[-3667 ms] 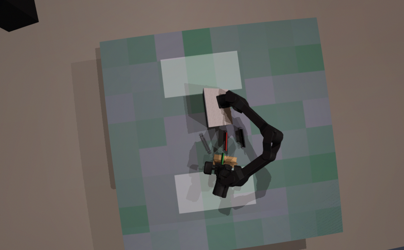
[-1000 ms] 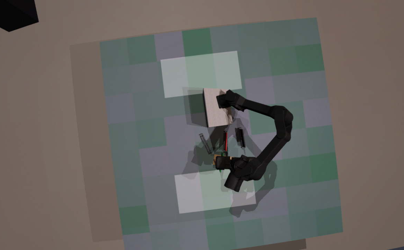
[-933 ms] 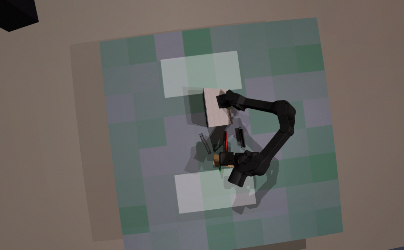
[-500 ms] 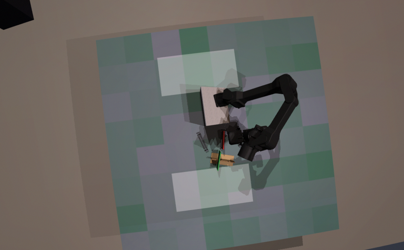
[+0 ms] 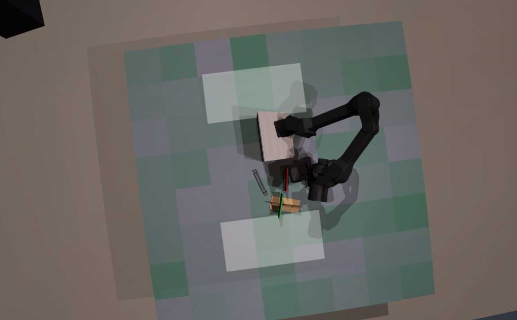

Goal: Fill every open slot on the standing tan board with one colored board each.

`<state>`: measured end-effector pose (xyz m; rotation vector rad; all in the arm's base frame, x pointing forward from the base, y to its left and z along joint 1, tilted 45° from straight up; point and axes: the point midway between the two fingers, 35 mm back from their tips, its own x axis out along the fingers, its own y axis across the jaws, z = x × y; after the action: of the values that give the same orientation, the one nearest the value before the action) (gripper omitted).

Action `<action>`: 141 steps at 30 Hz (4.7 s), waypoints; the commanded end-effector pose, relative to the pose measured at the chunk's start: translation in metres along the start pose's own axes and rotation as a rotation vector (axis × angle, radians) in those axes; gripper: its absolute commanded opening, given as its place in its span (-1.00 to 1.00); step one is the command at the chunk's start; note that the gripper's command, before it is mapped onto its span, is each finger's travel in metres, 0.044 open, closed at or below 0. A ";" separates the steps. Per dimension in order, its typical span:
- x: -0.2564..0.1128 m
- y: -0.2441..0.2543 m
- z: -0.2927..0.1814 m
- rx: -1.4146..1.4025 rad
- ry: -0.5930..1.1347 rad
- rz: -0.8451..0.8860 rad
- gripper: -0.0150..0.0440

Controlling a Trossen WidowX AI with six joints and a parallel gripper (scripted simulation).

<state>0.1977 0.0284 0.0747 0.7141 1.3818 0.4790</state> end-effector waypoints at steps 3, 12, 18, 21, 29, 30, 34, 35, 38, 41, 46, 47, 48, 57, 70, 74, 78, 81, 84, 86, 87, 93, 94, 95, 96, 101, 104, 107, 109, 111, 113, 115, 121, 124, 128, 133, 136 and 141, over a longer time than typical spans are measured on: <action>0.011 0.002 -0.002 0.001 -0.001 0.006 0.14; 0.025 0.002 -0.003 0.001 -0.001 0.007 0.14; 0.035 0.002 -0.003 0.001 -0.001 0.007 0.14; 0.040 0.002 -0.003 0.001 -0.001 0.007 0.14; 0.052 0.002 -0.003 0.001 -0.001 0.008 0.14; 0.054 0.002 -0.003 0.001 -0.001 0.008 0.14; 0.060 0.002 -0.003 0.001 -0.001 0.008 0.14; 0.062 0.003 -0.004 0.001 -0.001 0.008 0.14; 0.067 0.003 -0.004 0.001 -0.001 0.009 0.14; 0.071 0.003 -0.004 0.001 -0.001 0.009 0.14; 0.073 0.003 -0.004 0.001 -0.001 0.009 -0.04; 0.073 0.003 -0.004 0.001 -0.001 0.009 -0.13; 0.073 0.003 -0.004 0.001 -0.001 0.009 -0.22; 0.073 0.003 -0.004 0.001 -0.001 0.009 -0.49; 0.054 0.002 -0.004 0.001 -0.001 0.008 -0.49; 0.045 0.002 -0.004 0.001 -0.001 0.008 -0.49; 0.036 0.002 -0.003 0.001 -0.001 0.007 -0.49; 0.029 0.002 -0.003 0.001 -0.001 0.007 -0.49; 0.022 0.002 -0.003 0.001 -0.001 0.007 -0.49; 0.017 0.002 -0.003 0.001 -0.001 0.007 -0.49; 0.015 0.002 -0.003 0.001 -0.001 0.006 -0.49; 0.000 0.002 -0.003 0.001 -0.001 0.006 -0.49; -0.003 0.001 -0.003 0.002 -0.001 0.006 -0.49; -0.005 0.001 -0.003 0.002 -0.001 0.006 -0.49; -0.008 0.001 -0.003 0.002 -0.001 0.005 -0.49; -0.020 0.001 -0.003 0.002 0.000 0.005 -0.49; -0.022 0.001 -0.003 0.003 0.000 0.005 -0.49; -0.023 -0.001 0.002 0.014 0.000 0.005 -0.49; -0.024 -0.002 0.007 0.025 0.000 0.005 -0.49; -0.025 -0.004 0.011 0.035 -0.001 0.004 -0.49; -0.026 -0.006 0.015 0.045 -0.001 0.004 -0.49; -0.026 -0.008 0.019 0.059 0.001 0.004 -0.49; -0.027 -0.014 0.030 0.100 0.005 0.001 -0.49; -0.027 -0.017 0.036 0.118 0.006 0.001 -0.49; -0.028 -0.022 0.045 0.136 0.005 0.001 -0.49; -0.029 -0.028 0.055 0.159 0.003 0.001 -0.49; -0.029 -0.032 0.062 0.173 0.003 0.001 -0.49; -0.029 -0.040 0.072 0.195 0.001 0.001 -0.49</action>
<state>0.2541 -0.0264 0.0729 0.8645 1.4384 0.3641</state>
